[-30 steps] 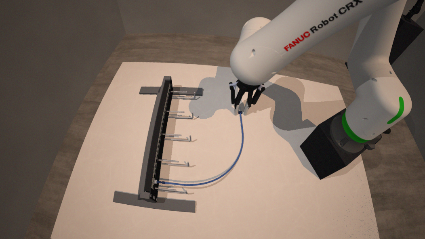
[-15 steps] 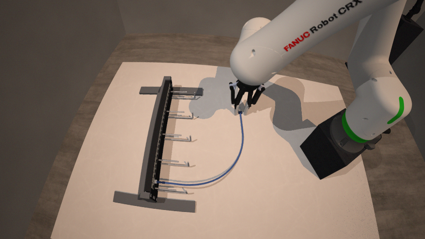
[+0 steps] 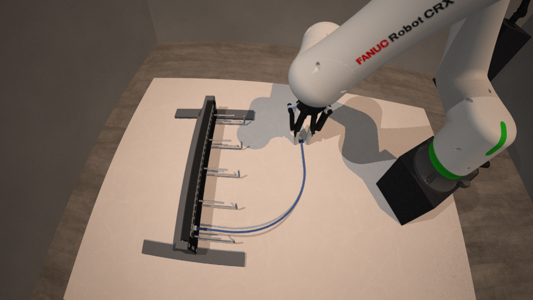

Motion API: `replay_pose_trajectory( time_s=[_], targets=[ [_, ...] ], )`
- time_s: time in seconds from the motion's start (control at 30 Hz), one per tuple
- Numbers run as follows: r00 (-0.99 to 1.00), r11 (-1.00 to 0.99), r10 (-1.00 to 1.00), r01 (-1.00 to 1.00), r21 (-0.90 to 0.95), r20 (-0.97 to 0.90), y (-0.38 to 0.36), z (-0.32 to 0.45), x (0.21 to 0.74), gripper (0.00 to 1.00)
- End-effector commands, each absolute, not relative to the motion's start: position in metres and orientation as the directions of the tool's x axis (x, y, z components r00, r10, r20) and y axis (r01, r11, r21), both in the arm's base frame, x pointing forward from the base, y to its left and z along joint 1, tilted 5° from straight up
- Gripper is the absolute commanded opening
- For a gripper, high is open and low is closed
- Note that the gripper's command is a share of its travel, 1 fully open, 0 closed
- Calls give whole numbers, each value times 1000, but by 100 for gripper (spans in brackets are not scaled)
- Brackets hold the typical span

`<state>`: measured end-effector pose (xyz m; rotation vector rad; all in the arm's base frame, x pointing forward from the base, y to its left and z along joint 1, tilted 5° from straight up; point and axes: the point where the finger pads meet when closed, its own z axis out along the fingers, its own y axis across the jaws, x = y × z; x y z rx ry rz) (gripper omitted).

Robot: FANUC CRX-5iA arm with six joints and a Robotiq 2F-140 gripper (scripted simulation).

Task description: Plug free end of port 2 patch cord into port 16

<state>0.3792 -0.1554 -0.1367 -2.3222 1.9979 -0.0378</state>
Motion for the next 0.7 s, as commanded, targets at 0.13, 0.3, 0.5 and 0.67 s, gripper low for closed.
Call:
replay_pose_trajectory(
  time_s=[0.13,0.3,0.5,0.67],
  targets=[
    [150,-148,-988,-986,-75,-32,-155,-137,379,22],
    [150,-148,-988,-986,-75,-32,-155,-137,379,22],
    [150,-148,-988,-986,-75,-32,-155,-137,379,0],
    [150,-148,-988,-986,-75,-32,-155,-137,379,0]
  ],
)
